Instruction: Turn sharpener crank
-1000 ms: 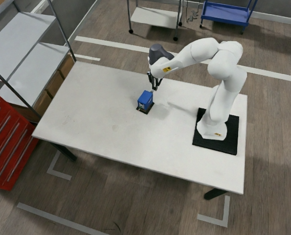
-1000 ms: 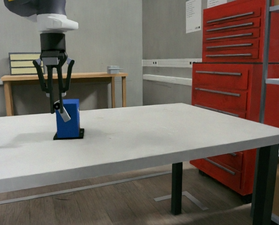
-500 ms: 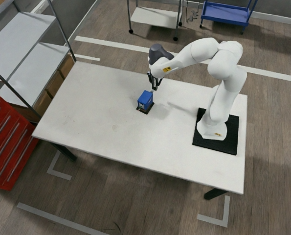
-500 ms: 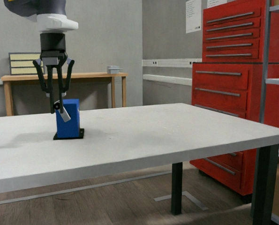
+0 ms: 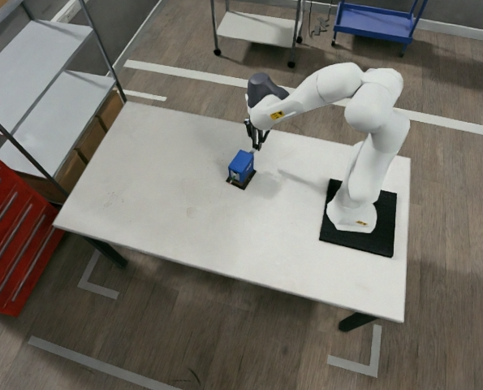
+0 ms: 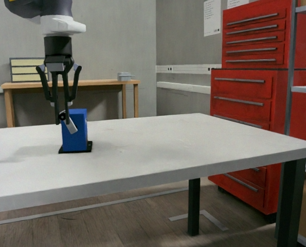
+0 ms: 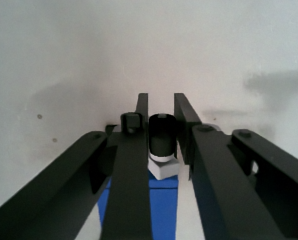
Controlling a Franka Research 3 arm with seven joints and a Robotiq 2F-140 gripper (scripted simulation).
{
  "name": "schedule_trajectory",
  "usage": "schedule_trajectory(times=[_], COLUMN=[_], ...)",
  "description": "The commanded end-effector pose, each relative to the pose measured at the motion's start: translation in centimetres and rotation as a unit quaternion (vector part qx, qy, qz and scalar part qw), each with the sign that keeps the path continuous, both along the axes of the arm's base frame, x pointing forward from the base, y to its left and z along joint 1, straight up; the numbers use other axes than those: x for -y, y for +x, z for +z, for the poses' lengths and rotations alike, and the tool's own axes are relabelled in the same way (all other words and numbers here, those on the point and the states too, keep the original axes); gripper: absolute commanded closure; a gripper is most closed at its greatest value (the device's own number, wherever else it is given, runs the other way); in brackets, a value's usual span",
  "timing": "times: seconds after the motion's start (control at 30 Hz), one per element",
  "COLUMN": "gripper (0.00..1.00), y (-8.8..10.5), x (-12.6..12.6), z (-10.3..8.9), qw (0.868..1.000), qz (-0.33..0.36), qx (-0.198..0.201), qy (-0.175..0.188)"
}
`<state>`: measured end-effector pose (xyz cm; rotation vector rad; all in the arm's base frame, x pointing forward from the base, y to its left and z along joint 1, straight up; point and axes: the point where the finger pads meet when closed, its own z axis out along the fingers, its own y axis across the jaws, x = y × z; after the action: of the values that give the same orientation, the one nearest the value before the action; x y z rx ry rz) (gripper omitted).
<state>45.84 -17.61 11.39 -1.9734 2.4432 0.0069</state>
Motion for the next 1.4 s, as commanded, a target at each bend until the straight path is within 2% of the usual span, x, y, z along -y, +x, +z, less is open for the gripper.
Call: schedule_trajectory(times=[0.0, 0.3, 1.37], gripper=[0.90, 0.90, 0.90], y=[0.0, 0.4, 4.1], x=[0.0, 0.1, 0.9], z=[-0.1, 0.1, 0.0], qw=[1.000, 1.000, 1.000], qz=[0.001, 0.001, 0.001], qx=[0.000, 0.000, 0.000], qy=[0.000, 0.000, 0.000])
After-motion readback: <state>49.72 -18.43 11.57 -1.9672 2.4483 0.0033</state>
